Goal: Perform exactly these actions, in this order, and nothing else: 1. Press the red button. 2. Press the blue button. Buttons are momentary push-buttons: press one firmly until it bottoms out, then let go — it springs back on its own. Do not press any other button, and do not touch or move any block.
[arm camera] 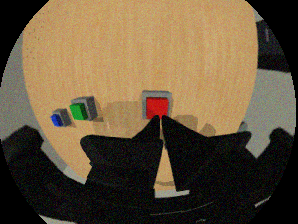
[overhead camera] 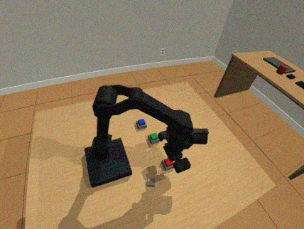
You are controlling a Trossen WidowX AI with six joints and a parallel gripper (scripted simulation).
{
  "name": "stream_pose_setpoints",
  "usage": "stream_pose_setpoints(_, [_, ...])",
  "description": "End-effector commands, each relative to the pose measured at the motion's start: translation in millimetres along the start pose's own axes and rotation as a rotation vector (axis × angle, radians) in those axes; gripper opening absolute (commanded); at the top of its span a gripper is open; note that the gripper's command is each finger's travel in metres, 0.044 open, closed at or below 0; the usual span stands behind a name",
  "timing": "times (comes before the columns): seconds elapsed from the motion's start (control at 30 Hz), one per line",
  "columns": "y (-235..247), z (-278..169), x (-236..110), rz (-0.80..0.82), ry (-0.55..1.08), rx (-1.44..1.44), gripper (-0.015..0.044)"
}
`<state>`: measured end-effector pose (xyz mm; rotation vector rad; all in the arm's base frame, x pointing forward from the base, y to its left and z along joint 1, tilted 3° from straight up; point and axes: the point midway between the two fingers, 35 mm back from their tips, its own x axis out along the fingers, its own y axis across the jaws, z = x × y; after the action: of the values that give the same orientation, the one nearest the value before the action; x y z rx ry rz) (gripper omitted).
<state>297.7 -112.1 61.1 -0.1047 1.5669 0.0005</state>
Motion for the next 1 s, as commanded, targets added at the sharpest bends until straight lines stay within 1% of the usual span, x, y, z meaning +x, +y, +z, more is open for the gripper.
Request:
stream_pose_setpoints(0.0, [0.6,0.4,1.1,0.005,-0.004,-0.003,0.002])
stream_pose_setpoints(0.67, [0.8,0.4,32.3,0.005,-0.003,-0.003,0.002])
stream_pose_setpoints(0.97, [0.8,0.3,33.3,0.005,-0.003,-0.003,0.002])
